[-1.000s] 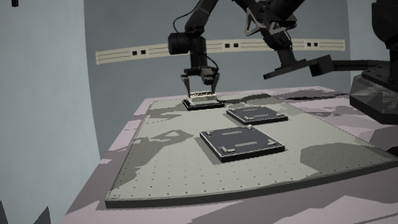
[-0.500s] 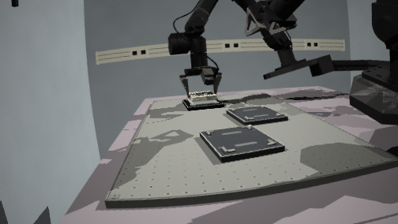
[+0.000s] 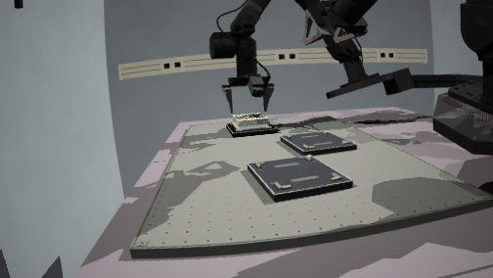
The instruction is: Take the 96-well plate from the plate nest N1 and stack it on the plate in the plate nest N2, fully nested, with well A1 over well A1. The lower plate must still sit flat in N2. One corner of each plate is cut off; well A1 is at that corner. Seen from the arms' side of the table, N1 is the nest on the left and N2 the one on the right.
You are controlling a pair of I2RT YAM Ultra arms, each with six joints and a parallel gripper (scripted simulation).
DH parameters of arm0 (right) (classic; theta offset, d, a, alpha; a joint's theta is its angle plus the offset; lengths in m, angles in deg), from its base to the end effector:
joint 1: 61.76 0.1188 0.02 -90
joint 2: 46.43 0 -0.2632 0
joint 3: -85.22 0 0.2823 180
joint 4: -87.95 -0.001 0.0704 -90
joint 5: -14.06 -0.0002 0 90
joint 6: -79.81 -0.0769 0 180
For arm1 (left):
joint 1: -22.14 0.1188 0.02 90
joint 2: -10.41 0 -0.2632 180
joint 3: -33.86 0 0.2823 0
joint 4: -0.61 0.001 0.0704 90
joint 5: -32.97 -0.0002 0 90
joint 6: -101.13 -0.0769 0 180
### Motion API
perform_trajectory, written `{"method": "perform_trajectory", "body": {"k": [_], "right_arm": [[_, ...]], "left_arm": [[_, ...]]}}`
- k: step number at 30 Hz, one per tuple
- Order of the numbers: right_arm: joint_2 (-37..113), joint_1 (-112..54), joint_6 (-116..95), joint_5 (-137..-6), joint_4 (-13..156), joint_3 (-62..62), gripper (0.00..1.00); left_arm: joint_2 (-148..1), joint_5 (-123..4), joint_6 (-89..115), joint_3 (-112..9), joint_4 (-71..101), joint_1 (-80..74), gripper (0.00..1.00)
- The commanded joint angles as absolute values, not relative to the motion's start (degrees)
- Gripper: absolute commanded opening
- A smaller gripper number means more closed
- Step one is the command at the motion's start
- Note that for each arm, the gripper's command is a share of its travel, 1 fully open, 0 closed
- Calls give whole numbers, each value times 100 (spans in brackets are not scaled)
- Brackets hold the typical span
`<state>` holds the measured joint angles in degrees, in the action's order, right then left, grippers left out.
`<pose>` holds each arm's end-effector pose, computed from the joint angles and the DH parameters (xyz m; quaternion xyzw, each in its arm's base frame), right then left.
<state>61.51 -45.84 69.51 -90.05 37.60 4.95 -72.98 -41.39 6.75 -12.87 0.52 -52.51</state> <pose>0.3712 0.0874 0.0962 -0.7227 0.6724 -0.1584 0.0234 0.1089 -0.3145 0.1255 0.5159 0.7216 -0.1569 0.4342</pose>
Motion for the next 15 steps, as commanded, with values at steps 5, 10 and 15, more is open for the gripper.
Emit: {"method": "perform_trajectory", "body": {"k": [5,10,15], "right_arm": [[5913,-4443,6859,-9050,3154,1,100],[5585,-4313,6736,-9081,2418,-404,100],[5442,-4230,6601,-9038,1677,-746,100]], "left_arm": [[-7374,-4197,641,-1231,-123,-5282,100],[-7374,-4197,641,-1231,-123,-5282,100],[-7374,-4197,641,-1231,-123,-5282,100]]}}
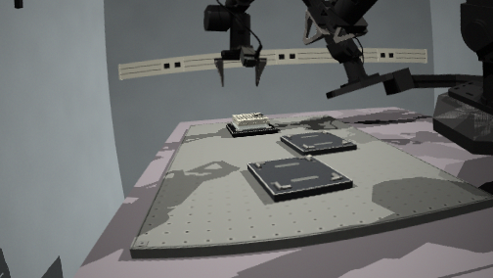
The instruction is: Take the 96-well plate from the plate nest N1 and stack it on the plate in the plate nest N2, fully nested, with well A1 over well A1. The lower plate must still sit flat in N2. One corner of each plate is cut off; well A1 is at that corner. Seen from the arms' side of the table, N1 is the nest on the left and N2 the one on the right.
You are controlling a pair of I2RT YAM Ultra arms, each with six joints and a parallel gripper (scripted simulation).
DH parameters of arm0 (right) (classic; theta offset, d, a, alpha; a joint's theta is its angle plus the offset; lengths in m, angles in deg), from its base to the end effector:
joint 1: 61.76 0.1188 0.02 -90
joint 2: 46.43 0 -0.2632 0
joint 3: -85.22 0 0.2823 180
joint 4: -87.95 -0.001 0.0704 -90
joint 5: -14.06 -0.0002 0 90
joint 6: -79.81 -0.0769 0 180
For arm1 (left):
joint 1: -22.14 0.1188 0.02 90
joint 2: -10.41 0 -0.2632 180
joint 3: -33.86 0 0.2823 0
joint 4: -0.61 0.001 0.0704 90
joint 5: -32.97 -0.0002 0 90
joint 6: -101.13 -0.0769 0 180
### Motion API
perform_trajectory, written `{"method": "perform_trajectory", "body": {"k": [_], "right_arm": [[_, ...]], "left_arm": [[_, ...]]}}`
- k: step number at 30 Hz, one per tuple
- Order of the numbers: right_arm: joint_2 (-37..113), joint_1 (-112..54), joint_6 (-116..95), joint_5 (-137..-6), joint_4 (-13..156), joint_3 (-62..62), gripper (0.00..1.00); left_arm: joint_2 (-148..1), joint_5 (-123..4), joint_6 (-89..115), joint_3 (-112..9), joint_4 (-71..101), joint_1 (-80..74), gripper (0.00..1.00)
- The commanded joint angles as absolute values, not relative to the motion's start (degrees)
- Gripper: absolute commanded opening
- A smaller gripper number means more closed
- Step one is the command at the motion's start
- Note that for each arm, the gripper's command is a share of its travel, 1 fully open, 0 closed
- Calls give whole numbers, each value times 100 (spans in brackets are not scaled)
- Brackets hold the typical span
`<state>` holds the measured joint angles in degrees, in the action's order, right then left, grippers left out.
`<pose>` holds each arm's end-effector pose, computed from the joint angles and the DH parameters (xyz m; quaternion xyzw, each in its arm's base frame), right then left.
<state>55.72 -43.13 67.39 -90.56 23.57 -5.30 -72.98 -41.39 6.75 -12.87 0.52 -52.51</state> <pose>0.3723 0.1061 0.1786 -0.7225 0.6689 -0.1694 0.0430 0.1089 -0.3145 0.1255 0.5159 0.7216 -0.1569 0.4342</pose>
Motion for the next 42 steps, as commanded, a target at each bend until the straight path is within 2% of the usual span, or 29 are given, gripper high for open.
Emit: {"method": "perform_trajectory", "body": {"k": [1,8,14,28,42], "right_arm": [[5472,-4237,6635,-9005,1711,-749,100],[5590,-4264,6640,-8975,1697,-700,100],[5312,-4369,5777,-8624,2241,-442,100],[3955,-4659,3297,-7996,3806,1226,100],[2741,-4599,1019,-8161,5238,2778,100]], "left_arm": [[-7374,-4197,641,-1231,-123,-5282,100],[-7374,-4197,641,-1231,-123,-5282,100],[-7374,-4197,641,-1231,-123,-5282,100],[-7374,-4197,641,-1231,-123,-5282,100],[-7374,-4197,641,-1231,-123,-5282,100]]}}
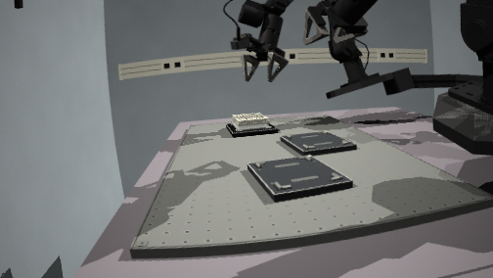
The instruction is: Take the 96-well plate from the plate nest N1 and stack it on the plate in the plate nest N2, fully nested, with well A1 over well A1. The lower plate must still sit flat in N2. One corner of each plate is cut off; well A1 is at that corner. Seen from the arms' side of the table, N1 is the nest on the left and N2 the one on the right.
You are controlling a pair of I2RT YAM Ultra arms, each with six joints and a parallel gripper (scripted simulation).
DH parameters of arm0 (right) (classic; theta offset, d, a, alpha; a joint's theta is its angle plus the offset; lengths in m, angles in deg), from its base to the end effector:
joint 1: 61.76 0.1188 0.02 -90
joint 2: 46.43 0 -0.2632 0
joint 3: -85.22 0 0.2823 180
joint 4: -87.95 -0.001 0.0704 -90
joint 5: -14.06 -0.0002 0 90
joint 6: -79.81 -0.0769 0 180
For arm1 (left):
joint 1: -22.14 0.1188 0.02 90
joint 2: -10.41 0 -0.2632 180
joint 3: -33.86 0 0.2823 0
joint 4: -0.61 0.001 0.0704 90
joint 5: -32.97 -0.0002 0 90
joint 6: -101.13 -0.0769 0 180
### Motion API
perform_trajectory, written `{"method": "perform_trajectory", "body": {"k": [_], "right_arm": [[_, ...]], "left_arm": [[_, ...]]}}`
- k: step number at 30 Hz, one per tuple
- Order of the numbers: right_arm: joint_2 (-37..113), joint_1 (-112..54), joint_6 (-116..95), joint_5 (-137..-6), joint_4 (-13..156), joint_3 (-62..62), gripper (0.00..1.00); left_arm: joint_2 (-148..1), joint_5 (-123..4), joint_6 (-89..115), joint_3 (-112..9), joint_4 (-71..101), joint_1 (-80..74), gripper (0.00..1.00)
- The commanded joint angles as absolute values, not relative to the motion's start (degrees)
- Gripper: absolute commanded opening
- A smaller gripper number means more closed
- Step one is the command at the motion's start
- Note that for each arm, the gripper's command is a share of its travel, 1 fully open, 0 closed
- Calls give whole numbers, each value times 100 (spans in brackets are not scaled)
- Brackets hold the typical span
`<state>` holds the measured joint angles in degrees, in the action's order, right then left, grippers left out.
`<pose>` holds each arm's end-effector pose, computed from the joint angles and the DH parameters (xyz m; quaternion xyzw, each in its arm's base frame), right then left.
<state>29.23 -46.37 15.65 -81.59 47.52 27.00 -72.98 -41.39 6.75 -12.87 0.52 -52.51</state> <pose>0.2930 0.0738 0.1647 -0.3252 0.9031 -0.0723 0.2709 0.1089 -0.3145 0.1255 0.5159 0.7216 -0.1569 0.4342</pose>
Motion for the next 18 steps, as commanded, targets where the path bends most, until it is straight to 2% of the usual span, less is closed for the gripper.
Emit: {"method": "perform_trajectory", "body": {"k": [1,11,18], "right_arm": [[2639,-4554,755,-8257,5419,2919,100],[1741,-4201,-1490,-8915,6524,4121,100],[1593,-3882,-1976,-9343,6765,4434,100]], "left_arm": [[-7374,-4197,641,-1231,-123,-5282,100],[-7374,-4197,641,-1231,-123,-5282,100],[-7374,-4197,641,-1231,-123,-5282,100]]}}
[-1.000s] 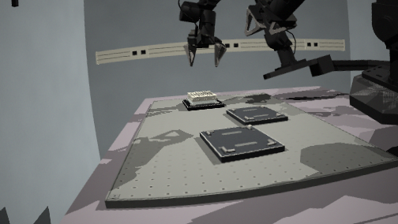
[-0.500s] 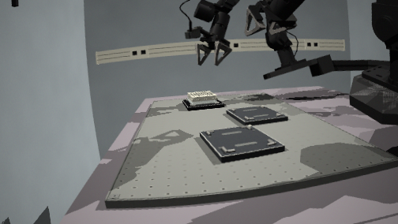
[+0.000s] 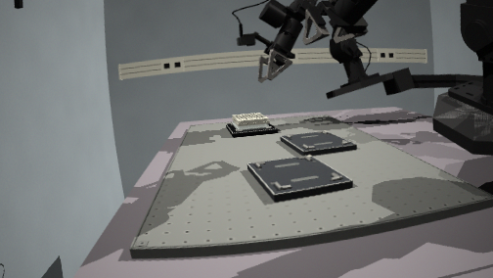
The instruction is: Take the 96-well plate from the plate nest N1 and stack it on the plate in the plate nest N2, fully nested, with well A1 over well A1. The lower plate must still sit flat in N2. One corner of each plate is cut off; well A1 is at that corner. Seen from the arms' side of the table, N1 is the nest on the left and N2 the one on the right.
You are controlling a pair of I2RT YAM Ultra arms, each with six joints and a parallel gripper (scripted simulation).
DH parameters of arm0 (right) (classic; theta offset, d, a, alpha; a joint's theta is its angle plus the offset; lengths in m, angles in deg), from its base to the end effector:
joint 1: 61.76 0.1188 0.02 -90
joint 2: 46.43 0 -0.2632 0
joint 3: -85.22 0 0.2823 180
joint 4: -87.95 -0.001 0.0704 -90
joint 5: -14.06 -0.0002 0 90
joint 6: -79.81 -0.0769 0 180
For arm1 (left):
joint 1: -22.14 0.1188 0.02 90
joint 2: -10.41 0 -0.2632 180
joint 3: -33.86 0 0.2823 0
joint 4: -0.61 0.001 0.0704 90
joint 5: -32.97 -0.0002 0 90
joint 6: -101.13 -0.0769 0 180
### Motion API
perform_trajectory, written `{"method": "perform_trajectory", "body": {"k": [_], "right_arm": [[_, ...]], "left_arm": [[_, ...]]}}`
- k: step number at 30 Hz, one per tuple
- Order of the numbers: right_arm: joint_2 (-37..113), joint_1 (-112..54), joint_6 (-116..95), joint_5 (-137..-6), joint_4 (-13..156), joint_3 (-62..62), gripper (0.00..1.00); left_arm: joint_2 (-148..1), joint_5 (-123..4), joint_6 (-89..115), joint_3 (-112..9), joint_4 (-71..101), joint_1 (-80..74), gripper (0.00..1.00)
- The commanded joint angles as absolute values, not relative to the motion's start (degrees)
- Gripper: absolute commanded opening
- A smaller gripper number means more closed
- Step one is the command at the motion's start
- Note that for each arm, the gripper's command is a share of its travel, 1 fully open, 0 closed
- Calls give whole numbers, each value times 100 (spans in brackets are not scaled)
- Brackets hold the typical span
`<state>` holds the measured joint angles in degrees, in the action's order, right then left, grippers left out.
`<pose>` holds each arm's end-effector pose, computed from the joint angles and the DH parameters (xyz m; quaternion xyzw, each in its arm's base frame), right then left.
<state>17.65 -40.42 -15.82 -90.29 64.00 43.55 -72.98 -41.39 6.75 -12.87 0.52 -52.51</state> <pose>0.2541 0.0799 0.1429 -0.0799 0.9188 -0.0268 0.3857 0.1089 -0.3145 0.1255 0.5159 0.7216 -0.1569 0.4342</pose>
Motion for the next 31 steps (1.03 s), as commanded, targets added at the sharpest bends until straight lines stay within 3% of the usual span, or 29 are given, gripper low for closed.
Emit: {"method": "perform_trajectory", "body": {"k": [1,31], "right_arm": [[1596,-3852,-1936,-9320,6768,4449,100],[1613,-3814,-1895,-9352,6707,4467,100]], "left_arm": [[-7374,-4197,641,-1231,-123,-5282,100],[-7374,-4197,641,-1231,-123,-5282,100]]}}
